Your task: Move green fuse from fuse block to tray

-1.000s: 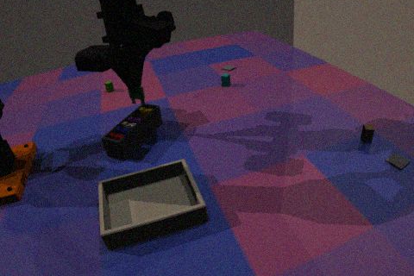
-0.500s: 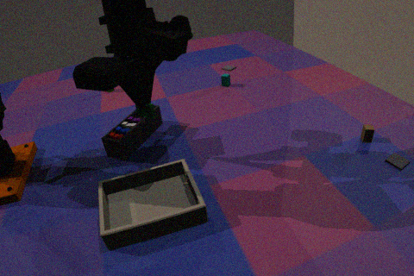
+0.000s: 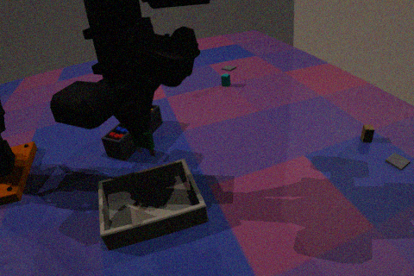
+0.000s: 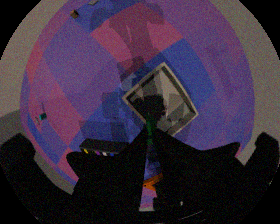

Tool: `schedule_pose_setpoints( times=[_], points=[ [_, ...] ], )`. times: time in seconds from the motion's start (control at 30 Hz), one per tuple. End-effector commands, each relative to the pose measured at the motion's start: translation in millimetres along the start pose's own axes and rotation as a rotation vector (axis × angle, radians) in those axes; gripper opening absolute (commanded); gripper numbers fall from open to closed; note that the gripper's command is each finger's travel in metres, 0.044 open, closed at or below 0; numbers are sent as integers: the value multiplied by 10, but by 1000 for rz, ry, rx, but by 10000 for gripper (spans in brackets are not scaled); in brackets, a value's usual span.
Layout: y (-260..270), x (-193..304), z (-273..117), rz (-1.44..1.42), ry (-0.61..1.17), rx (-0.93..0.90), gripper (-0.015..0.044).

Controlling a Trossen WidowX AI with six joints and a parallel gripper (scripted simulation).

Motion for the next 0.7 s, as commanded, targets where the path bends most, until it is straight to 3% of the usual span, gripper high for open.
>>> schedule_pose_setpoints(
  times=[0.0, 0.67],
  points=[
    [-147, -121, -2, 0, -1, 1, 0],
    [-311, -235, 200, 0, -2, 3, 0]
  ],
)
Point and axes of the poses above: the point midway between the two fingers, 35 mm back from their tips, its own z axis out along the fingers, its own y axis across the jaws, x = y × z, the point moved 10 cm from there along -z, back along the fingers, and after that the axes turned 14 degrees about z, right-handed, at the moved point
